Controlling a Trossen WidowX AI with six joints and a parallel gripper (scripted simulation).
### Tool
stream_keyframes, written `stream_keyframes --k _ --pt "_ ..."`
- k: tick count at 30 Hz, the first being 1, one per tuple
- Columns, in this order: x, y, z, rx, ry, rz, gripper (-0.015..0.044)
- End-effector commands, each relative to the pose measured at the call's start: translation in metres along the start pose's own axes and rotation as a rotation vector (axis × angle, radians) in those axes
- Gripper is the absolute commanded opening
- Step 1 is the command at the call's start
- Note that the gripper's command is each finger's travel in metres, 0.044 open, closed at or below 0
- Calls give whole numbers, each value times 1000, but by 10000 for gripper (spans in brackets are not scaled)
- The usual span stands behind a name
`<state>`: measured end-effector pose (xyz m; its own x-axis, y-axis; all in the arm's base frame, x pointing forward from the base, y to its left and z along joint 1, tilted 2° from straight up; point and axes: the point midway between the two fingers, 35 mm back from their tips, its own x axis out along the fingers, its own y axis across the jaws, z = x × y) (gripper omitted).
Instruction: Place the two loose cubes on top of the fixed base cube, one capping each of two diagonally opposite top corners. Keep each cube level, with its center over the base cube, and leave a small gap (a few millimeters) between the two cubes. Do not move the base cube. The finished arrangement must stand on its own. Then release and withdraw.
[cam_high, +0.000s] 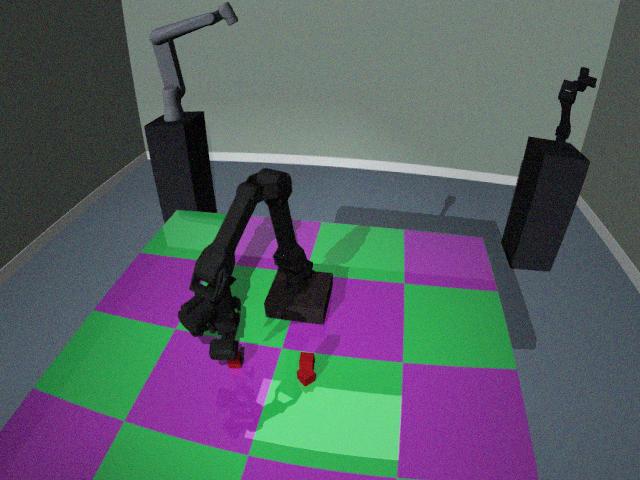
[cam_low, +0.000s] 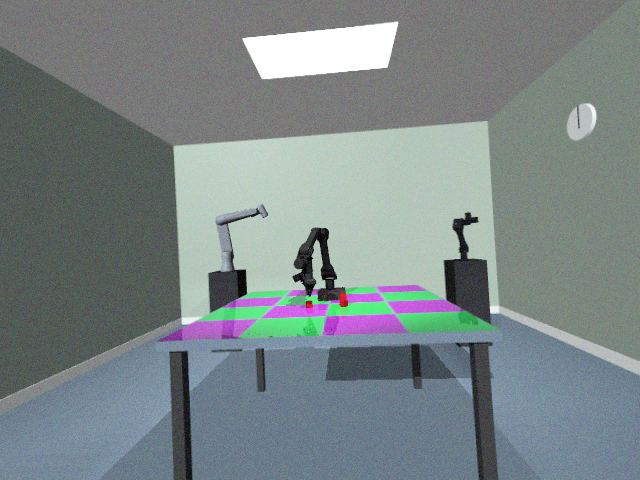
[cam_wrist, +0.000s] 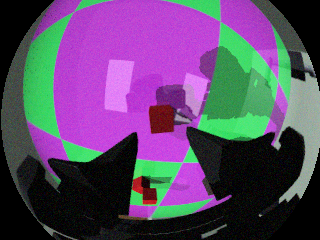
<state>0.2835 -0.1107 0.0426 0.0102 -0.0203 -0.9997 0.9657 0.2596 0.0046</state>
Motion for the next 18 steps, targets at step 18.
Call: stream_keyframes --k 18 --pt "34 -2 0 3 1 -10 265"
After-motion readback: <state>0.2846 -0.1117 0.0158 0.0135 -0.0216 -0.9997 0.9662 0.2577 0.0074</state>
